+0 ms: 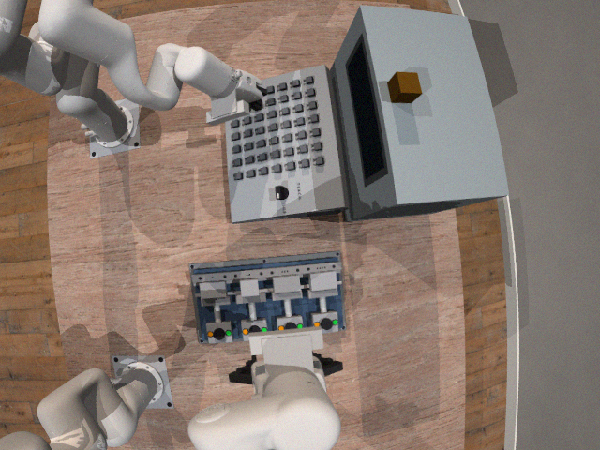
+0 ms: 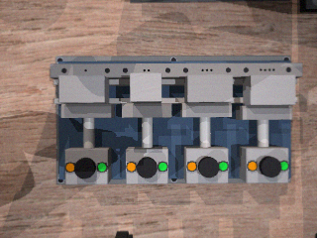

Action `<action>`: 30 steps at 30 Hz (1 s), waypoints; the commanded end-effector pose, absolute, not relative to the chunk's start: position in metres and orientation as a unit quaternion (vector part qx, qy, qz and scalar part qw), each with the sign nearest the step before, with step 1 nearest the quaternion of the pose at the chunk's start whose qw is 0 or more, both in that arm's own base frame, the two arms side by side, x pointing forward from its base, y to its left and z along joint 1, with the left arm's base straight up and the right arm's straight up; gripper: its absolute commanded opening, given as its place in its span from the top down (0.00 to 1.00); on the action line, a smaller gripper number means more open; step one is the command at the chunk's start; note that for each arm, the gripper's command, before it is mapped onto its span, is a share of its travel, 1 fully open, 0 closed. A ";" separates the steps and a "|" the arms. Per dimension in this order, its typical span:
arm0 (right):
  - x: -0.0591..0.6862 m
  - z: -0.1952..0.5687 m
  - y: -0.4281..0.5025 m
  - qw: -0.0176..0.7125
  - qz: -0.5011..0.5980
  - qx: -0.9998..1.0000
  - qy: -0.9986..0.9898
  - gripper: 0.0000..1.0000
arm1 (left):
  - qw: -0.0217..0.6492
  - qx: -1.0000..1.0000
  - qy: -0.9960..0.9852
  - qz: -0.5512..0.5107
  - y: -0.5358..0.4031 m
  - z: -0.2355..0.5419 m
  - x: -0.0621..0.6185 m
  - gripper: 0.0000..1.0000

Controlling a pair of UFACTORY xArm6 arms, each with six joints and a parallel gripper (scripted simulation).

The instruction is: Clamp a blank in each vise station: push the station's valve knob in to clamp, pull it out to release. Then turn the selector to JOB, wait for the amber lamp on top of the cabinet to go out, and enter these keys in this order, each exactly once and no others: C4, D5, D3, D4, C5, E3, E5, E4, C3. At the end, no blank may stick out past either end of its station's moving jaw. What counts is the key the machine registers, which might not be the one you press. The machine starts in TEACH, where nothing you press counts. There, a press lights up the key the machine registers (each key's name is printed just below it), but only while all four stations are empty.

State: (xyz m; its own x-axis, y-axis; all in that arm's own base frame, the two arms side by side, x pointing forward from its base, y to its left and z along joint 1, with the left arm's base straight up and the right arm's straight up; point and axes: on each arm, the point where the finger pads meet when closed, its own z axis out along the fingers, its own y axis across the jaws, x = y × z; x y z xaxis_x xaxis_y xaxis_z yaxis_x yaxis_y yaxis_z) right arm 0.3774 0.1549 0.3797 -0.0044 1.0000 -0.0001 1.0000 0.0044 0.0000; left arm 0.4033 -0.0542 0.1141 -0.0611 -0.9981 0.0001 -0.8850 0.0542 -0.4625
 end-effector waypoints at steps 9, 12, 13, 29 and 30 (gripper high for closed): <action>0.378 0.381 0.155 0.001 0.002 0.706 0.709 0.00 | 0.165 -0.665 0.707 -0.175 -0.054 0.122 0.401 1.00; 0.378 0.381 0.155 0.001 0.002 0.706 0.709 0.00 | 0.164 -0.665 0.707 -0.175 -0.055 0.124 0.400 1.00; 0.378 0.381 0.155 0.001 0.002 0.706 0.709 0.00 | 0.164 -0.665 0.707 -0.175 -0.055 0.124 0.400 1.00; 0.378 0.381 0.155 0.001 0.002 0.706 0.709 0.00 | 0.164 -0.665 0.707 -0.175 -0.088 0.124 0.398 1.00; 0.378 0.381 0.155 0.001 0.002 0.706 0.709 0.00 | 0.164 -0.665 0.707 -0.175 -0.088 0.124 0.398 1.00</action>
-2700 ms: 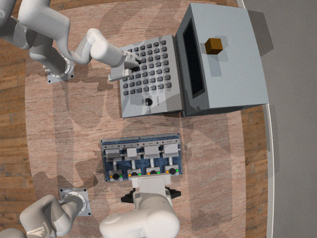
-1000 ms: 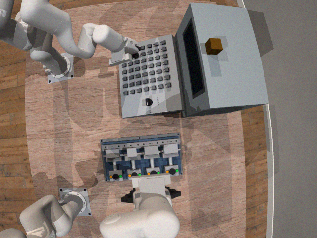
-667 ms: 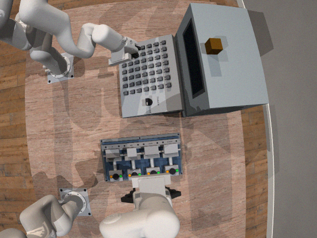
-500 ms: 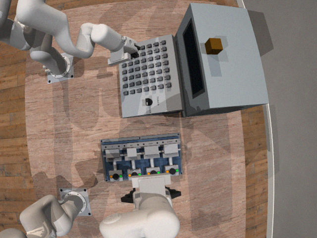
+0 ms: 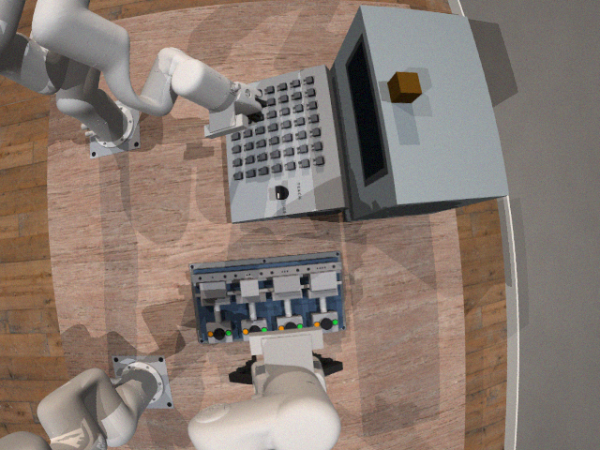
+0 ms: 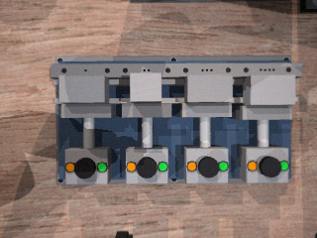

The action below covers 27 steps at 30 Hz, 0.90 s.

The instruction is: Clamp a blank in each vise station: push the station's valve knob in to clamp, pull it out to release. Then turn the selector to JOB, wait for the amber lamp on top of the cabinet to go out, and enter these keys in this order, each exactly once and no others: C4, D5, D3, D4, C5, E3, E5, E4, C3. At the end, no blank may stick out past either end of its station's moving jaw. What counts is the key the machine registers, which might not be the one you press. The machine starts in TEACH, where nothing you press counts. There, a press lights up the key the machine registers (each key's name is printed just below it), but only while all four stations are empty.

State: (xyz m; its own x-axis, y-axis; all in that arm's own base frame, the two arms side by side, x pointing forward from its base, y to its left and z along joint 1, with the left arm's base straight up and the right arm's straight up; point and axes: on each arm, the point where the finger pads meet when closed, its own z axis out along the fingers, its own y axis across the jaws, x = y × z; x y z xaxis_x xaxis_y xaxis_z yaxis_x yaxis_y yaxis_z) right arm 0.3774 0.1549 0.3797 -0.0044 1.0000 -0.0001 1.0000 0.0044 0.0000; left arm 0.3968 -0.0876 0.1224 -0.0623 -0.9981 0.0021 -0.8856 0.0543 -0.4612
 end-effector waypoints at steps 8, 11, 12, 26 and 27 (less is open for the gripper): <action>0.378 0.381 0.155 0.001 0.002 0.706 0.709 0.00 | 0.164 -0.665 0.707 -0.175 -0.088 0.122 0.400 1.00; 0.378 0.381 0.155 0.001 0.002 0.706 0.709 0.00 | 0.164 -0.665 0.707 -0.175 -0.088 0.119 0.401 1.00; 0.378 0.381 0.155 0.001 0.002 0.706 0.709 0.00 | 0.164 -0.665 0.707 -0.175 -0.088 0.118 0.401 1.00; 0.378 0.381 0.155 0.001 0.002 0.706 0.709 0.00 | 0.164 -0.665 0.707 -0.175 -0.088 0.117 0.402 1.00; 0.378 0.381 0.155 0.001 0.002 0.706 0.709 0.00 | 0.164 -0.665 0.707 -0.175 -0.088 0.116 0.402 1.00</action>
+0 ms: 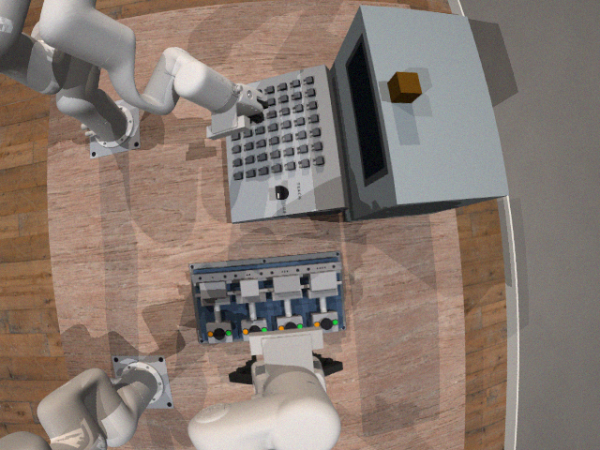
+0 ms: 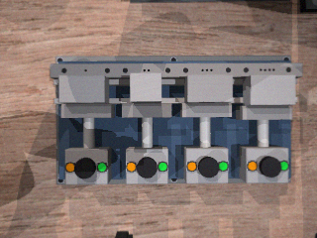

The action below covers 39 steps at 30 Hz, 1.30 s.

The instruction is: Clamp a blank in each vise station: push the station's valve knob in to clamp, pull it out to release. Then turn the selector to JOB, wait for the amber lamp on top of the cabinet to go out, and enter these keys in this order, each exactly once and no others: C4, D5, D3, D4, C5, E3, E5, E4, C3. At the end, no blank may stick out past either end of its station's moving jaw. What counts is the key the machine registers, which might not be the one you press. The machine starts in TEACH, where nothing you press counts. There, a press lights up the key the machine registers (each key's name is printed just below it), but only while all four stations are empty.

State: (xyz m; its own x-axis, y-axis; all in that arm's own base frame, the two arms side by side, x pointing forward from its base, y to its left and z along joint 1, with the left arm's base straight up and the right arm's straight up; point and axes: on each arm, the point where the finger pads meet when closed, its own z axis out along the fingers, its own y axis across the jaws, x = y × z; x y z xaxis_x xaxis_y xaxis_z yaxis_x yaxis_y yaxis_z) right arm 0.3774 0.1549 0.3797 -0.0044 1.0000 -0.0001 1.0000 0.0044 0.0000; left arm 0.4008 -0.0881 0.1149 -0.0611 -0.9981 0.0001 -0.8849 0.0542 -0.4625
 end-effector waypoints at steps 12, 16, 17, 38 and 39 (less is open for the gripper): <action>0.378 0.381 0.155 0.001 0.002 0.706 0.709 0.00 | 0.164 -0.665 0.707 -0.175 -0.088 0.116 0.403 1.00; 0.378 0.381 0.155 0.001 0.002 0.706 0.709 0.00 | 0.164 -0.665 0.707 -0.175 -0.088 0.122 0.399 1.00; 0.378 0.381 0.155 0.001 0.002 0.706 0.709 0.00 | 0.164 -0.665 0.707 -0.175 -0.088 0.124 0.398 1.00; 0.378 0.381 0.155 0.001 0.002 0.706 0.709 0.00 | 0.164 -0.665 0.707 -0.175 -0.124 0.139 0.427 1.00; 0.378 0.381 0.155 0.001 0.002 0.706 0.709 0.00 | 0.164 -0.665 0.707 -0.175 -0.124 0.138 0.427 1.00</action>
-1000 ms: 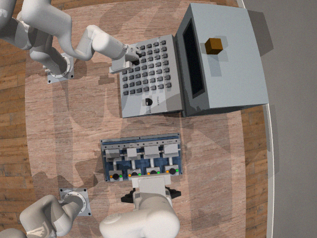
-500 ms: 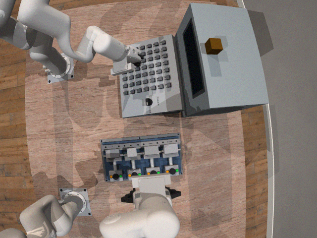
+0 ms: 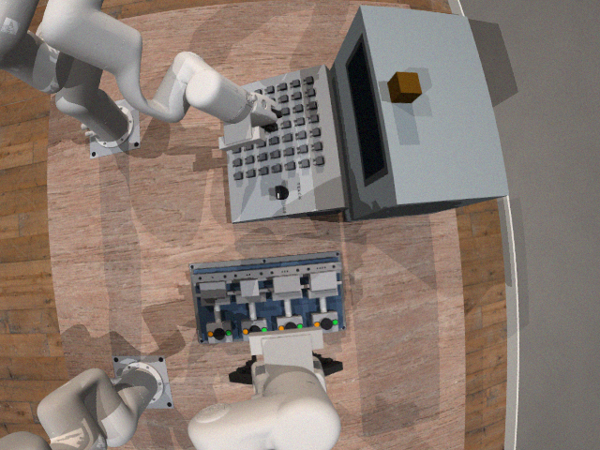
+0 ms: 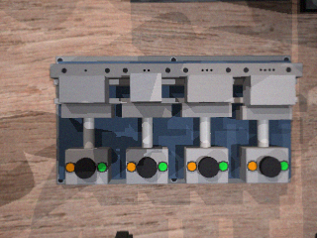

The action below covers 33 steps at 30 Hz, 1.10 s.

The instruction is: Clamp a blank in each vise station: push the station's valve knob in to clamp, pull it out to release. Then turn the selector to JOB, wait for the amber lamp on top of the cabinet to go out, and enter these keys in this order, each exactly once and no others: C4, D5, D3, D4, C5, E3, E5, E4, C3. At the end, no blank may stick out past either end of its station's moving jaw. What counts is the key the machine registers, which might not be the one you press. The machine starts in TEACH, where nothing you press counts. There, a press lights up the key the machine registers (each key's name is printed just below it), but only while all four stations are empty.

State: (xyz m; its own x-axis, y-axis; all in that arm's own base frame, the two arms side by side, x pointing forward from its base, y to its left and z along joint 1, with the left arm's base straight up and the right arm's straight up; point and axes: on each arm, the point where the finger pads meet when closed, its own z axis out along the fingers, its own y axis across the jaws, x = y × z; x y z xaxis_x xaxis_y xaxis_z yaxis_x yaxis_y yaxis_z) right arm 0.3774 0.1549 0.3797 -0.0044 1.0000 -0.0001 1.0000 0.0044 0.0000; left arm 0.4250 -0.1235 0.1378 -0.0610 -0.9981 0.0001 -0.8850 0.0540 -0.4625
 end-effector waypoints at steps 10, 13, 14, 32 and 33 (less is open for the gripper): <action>0.378 0.381 0.155 0.001 0.002 0.706 0.709 0.00 | 0.164 -0.665 0.707 -0.175 -0.124 0.133 0.430 1.00; 0.378 0.381 0.155 0.001 0.002 0.706 0.709 0.00 | 0.164 -0.665 0.707 -0.175 -0.124 0.132 0.430 1.00; 0.378 0.381 0.155 0.001 0.002 0.706 0.709 0.00 | 0.164 -0.665 0.707 -0.175 -0.124 0.132 0.430 1.00; 0.378 0.381 0.155 0.001 0.002 0.706 0.709 0.00 | 0.164 -0.665 0.707 -0.175 -0.124 0.132 0.431 1.00; 0.378 0.381 0.155 0.001 0.002 0.706 0.709 0.00 | 0.164 -0.665 0.707 -0.175 -0.124 0.133 0.430 1.00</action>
